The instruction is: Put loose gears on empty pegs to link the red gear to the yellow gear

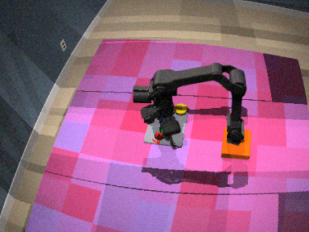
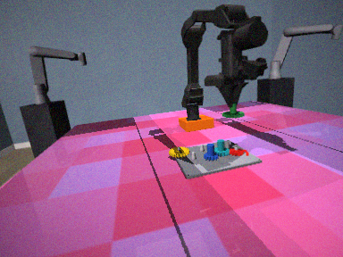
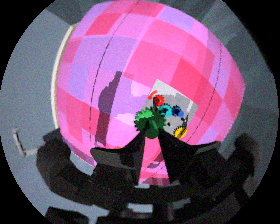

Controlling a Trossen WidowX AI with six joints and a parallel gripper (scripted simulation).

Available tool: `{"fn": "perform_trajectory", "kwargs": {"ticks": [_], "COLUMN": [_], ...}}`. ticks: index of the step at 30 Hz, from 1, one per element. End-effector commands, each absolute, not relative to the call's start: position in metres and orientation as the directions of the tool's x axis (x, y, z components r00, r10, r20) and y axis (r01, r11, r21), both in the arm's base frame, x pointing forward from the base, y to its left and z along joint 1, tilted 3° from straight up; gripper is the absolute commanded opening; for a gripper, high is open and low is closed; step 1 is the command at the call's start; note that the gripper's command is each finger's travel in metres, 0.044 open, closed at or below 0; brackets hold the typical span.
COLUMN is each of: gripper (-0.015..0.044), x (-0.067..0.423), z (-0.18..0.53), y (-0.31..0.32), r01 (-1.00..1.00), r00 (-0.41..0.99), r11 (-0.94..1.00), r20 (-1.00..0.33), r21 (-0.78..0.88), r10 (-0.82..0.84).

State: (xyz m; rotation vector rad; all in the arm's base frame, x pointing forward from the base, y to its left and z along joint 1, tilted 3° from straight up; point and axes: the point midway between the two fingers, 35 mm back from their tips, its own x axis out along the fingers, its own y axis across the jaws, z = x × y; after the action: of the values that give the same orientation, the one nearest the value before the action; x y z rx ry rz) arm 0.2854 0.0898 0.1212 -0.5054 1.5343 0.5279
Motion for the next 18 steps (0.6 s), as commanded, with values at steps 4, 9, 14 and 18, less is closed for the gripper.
{"fn": "perform_trajectory", "kwargs": {"ticks": [4,9,14,18], "gripper": [0.0,0.0,0.0,0.0], "x": [0.296,0.303,0.31,0.314], "z": [0.116,0.112,0.107,0.104], "y": [0.076,0.065,0.054,0.045], "r01": [-0.616,-0.617,-0.618,-0.618], "r00": [-0.023,-0.022,-0.021,-0.021], "r11": [0.788,0.787,0.786,0.786], "r20": [-1.0,-1.0,-1.0,-1.0], "r21": [0.014,0.013,0.011,0.01], "r10": [0.0,-0.001,-0.002,-0.003]}}
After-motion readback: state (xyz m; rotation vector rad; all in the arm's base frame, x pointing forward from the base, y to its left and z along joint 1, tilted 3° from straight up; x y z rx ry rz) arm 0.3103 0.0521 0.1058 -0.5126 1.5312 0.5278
